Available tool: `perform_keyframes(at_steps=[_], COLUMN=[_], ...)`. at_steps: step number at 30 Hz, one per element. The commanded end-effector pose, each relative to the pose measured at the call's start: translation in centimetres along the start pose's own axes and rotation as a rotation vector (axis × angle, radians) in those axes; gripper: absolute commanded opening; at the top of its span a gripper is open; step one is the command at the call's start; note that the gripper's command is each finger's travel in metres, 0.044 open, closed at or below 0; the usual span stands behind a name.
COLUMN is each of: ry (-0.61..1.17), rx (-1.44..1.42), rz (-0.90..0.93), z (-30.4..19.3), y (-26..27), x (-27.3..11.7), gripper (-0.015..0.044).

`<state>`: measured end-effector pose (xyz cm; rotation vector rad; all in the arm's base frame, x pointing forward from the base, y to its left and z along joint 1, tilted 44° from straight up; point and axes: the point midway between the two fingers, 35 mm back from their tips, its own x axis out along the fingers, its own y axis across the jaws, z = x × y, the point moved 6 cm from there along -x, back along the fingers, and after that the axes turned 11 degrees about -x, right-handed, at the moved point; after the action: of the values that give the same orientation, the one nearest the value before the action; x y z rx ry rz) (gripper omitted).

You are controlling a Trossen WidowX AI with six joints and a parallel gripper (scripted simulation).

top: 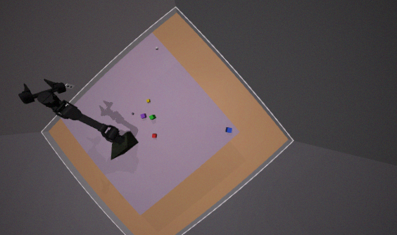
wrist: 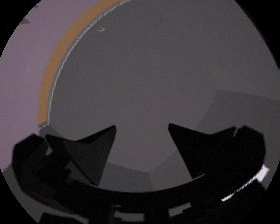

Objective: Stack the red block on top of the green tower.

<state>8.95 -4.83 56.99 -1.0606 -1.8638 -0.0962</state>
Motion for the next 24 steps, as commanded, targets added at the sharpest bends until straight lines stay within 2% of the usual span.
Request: perform_keyframes(at_steps=[1,2,11,24], ry=[-0.002,-0.01,-0.139,-0.254], rx=[-0.003,-0.012,-0.139,-0.249], rz=[0.002,0.007,0.129,0.374], z=[0.1,0.4,6.5,13.6], y=[-0.1,-0.2,-1.3,2.4], x=[0.1,0.3,4.1,7.7], gripper=[0.0426,0.044,0.044,0.044])
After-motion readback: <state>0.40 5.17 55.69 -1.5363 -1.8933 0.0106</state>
